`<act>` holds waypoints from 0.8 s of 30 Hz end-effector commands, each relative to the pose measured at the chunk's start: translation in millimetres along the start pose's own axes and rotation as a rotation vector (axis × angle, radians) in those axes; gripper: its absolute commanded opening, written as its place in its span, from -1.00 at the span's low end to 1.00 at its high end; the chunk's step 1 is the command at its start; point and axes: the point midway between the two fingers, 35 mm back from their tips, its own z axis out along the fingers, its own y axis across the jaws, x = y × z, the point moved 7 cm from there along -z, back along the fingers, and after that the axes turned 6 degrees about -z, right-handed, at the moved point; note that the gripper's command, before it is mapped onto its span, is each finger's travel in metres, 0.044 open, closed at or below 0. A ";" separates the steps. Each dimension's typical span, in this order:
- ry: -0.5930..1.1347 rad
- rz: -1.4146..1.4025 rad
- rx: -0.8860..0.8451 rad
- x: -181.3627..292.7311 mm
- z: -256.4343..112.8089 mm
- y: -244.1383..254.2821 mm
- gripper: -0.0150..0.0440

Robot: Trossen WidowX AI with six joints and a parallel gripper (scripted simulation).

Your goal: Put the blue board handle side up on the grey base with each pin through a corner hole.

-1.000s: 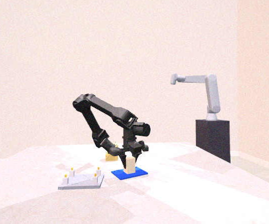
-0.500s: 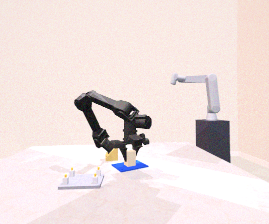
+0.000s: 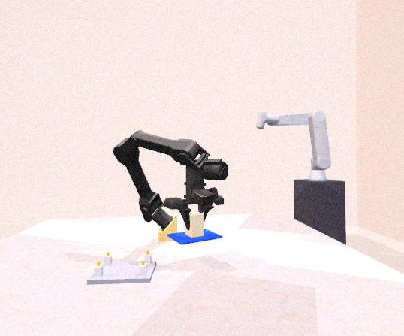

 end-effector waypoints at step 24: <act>-0.014 0.108 -0.020 -2.7 -19.7 -45.4 -0.49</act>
